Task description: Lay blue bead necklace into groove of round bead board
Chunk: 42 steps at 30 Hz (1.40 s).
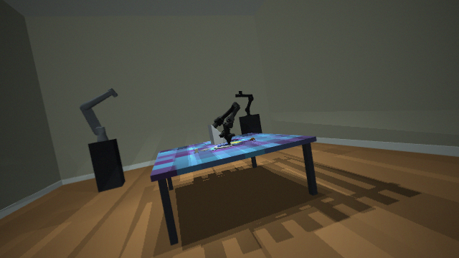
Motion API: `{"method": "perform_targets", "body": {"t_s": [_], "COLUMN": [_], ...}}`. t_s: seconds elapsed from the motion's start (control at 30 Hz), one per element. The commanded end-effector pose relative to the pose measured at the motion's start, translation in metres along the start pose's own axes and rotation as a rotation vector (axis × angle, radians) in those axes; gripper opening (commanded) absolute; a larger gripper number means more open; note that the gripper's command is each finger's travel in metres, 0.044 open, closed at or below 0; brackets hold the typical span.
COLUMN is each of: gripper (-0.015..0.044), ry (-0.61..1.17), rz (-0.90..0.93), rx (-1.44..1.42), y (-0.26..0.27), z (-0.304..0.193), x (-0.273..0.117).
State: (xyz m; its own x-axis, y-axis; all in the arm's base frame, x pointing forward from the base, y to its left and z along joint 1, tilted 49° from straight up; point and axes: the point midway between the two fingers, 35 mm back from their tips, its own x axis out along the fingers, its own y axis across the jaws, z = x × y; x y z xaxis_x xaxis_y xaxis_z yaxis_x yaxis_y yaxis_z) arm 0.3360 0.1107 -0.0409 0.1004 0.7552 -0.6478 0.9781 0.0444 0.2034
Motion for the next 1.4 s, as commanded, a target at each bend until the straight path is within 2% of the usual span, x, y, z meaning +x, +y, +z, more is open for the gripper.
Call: {"method": "perform_targets", "body": {"t_s": [0.0, 1.37], "gripper": [0.0, 0.0], "ry": [0.0, 0.0], "rz": [0.0, -0.003], "rx": [-0.001, 0.006], "y": [0.0, 0.012], "z": [0.0, -0.007], "x": [0.0, -0.004]}}
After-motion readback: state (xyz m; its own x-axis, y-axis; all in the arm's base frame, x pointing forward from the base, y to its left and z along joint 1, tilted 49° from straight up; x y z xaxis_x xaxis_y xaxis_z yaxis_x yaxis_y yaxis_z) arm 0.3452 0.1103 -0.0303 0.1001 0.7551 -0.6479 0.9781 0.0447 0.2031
